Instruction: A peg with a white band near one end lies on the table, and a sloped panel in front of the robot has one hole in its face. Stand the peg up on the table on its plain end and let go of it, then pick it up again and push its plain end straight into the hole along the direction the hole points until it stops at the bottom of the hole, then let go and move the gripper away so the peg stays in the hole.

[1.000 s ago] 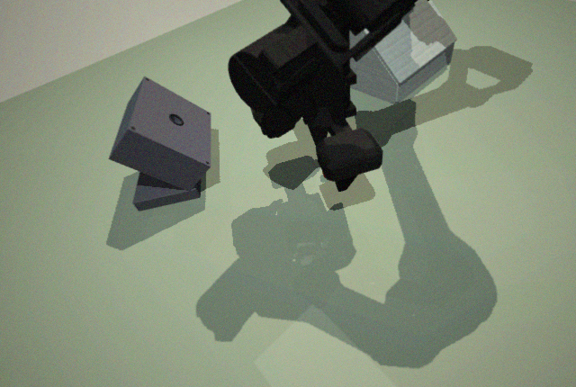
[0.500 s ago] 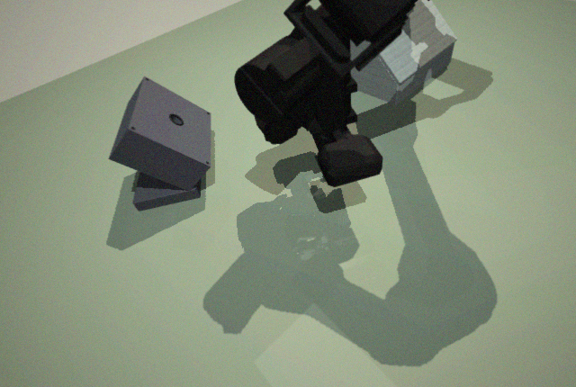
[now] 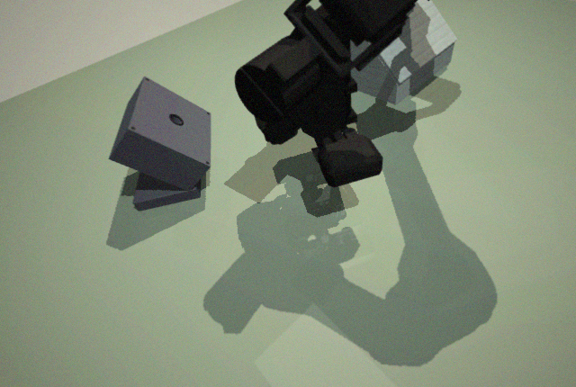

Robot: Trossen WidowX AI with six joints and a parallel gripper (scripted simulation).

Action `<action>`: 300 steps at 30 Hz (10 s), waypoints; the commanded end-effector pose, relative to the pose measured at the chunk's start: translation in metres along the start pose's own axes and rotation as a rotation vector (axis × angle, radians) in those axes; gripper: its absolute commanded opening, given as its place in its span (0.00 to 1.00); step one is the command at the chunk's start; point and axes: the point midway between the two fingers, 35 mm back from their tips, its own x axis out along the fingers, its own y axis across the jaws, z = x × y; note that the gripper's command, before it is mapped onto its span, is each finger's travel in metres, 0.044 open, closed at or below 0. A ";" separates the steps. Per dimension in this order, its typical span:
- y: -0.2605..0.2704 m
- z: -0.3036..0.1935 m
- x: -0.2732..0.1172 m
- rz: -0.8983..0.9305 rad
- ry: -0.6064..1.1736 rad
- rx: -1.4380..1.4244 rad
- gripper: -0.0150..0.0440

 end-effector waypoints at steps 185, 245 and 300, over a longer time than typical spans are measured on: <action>-0.001 -0.092 -0.037 -0.002 -1.360 0.012 0.34; -0.004 -0.099 -0.031 -0.001 -1.402 0.005 0.34; -0.004 -0.103 -0.031 0.009 -1.440 0.004 0.47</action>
